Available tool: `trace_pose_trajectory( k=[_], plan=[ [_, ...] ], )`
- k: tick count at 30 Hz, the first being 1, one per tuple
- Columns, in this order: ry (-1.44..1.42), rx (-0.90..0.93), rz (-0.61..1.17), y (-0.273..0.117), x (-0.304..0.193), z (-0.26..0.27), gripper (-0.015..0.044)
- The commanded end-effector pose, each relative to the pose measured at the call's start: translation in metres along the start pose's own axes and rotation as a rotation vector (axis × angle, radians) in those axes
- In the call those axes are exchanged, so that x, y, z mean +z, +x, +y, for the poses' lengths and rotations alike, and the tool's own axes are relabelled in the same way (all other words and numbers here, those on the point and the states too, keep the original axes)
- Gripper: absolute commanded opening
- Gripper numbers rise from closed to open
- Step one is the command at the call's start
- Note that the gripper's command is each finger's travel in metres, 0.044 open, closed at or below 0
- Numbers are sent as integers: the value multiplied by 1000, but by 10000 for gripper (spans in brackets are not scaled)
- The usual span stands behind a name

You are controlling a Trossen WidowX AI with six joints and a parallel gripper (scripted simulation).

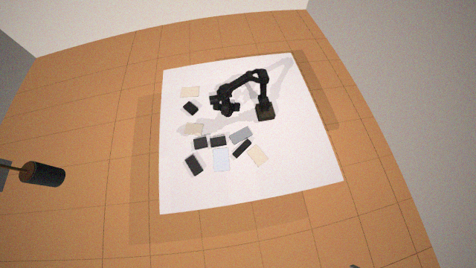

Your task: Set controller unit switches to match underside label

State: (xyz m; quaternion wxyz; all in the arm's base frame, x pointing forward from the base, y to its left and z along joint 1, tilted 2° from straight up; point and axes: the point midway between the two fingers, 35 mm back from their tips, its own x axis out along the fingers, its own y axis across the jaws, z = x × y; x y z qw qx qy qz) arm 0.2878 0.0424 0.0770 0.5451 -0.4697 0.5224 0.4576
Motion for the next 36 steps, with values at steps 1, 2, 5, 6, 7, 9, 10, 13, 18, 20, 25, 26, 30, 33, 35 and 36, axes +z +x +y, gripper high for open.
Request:
trace_pose_trajectory(
  k=[1, 2, 5, 6, 7, 9, 10, 13, 18, 20, 25, 26, 30, 33, 35, 36],
  plan=[
    [0, -11, -6, -5, -2, -2, 336],
    [0, -11, -7, -5, -3, -1, 336],
    [0, -11, -11, -6, -6, 0, 336],
    [0, -11, -13, -6, -7, 0, 336],
    [0, -11, -15, -7, -8, 0, 336],
    [0, -11, -19, -6, -9, 0, 336],
    [0, -11, -22, -5, -9, 0, 336],
    [0, -11, -25, -7, -10, 0, 336],
    [0, -11, -31, -11, -14, 0, 336],
    [0, -11, -34, -11, -14, 0, 336],
    [0, -11, -40, -14, -17, 0, 336],
    [0, -11, -41, -14, -18, 0, 336],
    [0, -11, -47, -14, -19, 0, 336],
    [0, -11, -51, -16, -21, 0, 336],
    [0, -11, -54, -17, -23, 0, 336],
    [0, -11, -56, -18, -23, 0, 336]
  ],
)
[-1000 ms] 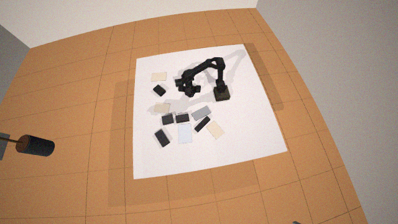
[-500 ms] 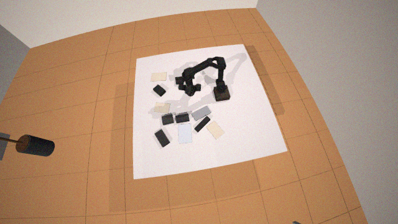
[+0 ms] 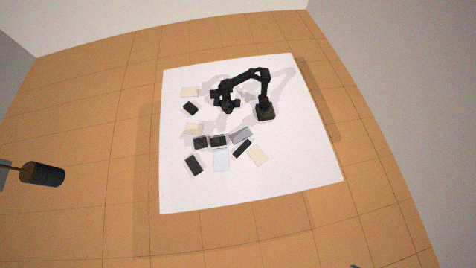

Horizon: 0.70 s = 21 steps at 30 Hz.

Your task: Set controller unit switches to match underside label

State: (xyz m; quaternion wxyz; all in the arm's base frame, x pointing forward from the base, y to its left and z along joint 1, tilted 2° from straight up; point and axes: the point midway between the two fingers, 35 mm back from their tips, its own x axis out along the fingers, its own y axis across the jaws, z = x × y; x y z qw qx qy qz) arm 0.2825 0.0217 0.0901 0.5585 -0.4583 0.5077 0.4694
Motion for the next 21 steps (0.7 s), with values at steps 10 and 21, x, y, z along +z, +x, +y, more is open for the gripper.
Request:
trace_pose_trajectory(
  k=[10, 21],
  plan=[
    [0, -9, -19, -8, -8, -2, 336],
    [0, -9, -37, -13, -16, -2, 336]
  ],
)
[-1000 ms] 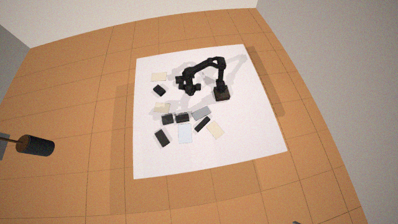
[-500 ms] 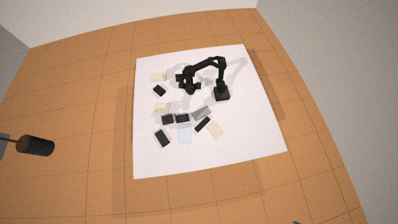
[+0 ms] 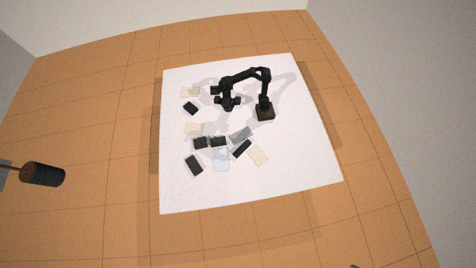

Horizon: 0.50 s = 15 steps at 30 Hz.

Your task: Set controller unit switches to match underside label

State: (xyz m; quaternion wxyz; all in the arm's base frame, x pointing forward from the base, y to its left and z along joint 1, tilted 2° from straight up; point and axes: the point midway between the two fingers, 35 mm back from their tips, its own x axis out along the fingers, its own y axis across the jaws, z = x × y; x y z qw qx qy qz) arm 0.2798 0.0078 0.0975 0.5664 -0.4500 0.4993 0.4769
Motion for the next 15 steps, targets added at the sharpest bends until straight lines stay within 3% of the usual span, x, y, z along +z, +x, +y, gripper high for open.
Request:
trace_pose_trajectory(
  k=[1, 15],
  plan=[
    [-1, -11, -6, -4, -2, -2, 336],
    [-1, -11, -22, -5, -9, -2, 336]
  ],
)
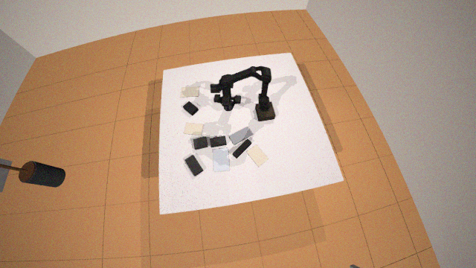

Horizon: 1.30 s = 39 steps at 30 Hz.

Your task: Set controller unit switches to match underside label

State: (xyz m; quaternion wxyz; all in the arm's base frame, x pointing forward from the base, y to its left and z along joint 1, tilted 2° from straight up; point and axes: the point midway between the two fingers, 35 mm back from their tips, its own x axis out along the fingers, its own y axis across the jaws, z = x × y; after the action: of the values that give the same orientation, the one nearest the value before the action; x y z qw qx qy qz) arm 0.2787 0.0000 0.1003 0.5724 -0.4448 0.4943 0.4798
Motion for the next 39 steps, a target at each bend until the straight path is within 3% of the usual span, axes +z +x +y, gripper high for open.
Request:
trace_pose_trajectory(
  k=[1, 39],
  plan=[
    [-5, -9, -3, -2, -2, -2, 336],
    [-5, -9, -46, -13, -24, 1, 336]
  ],
)
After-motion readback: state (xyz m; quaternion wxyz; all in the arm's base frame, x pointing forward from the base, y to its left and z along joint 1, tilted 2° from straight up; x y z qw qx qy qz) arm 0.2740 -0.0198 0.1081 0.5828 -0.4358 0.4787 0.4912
